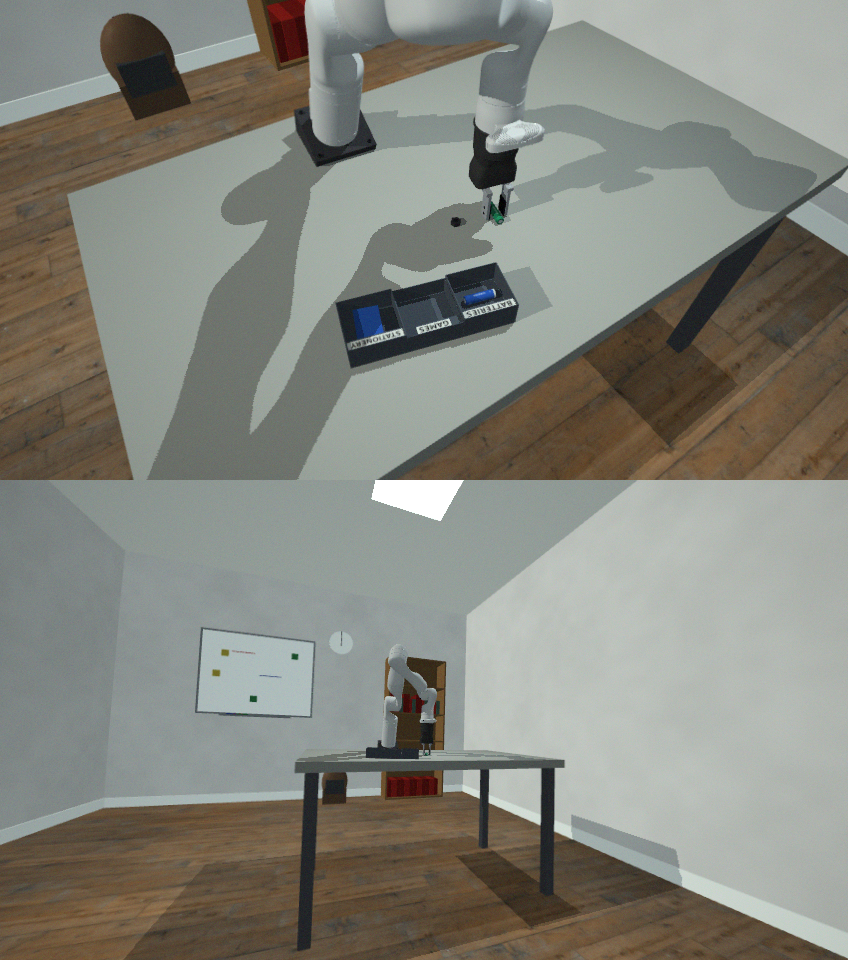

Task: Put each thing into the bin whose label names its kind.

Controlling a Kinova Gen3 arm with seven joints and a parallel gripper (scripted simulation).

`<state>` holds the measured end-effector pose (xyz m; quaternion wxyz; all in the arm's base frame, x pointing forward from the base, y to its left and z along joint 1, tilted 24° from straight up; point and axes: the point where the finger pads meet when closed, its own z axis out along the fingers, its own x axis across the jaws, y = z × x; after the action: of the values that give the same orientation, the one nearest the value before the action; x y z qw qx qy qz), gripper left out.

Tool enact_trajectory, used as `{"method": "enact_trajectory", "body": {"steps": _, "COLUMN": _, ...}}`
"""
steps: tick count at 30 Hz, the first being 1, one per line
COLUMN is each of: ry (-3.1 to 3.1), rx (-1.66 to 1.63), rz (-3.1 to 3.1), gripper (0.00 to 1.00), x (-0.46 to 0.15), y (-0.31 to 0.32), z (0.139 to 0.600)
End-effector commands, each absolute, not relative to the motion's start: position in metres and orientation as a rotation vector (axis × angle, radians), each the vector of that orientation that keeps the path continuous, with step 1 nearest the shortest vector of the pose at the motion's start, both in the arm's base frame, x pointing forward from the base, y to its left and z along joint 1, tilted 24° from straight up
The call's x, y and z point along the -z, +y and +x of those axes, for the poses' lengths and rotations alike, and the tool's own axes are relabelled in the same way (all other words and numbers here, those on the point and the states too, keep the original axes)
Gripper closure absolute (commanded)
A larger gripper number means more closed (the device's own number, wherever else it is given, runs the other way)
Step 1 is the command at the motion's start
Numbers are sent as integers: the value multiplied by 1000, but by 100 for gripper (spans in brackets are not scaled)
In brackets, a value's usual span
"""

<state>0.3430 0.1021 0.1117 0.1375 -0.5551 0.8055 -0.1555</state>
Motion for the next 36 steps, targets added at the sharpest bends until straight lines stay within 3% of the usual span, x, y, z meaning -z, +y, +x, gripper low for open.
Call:
{"method": "enact_trajectory", "body": {"steps": 1, "ry": 2325, "rx": 446, "rz": -1612, "gripper": 69, "x": -112, "y": 103, "z": 343}}
{"method": "enact_trajectory", "body": {"steps": 36, "ry": 2325, "rx": 437, "rz": -1615, "gripper": 69, "x": -124, "y": 107, "z": 337}}
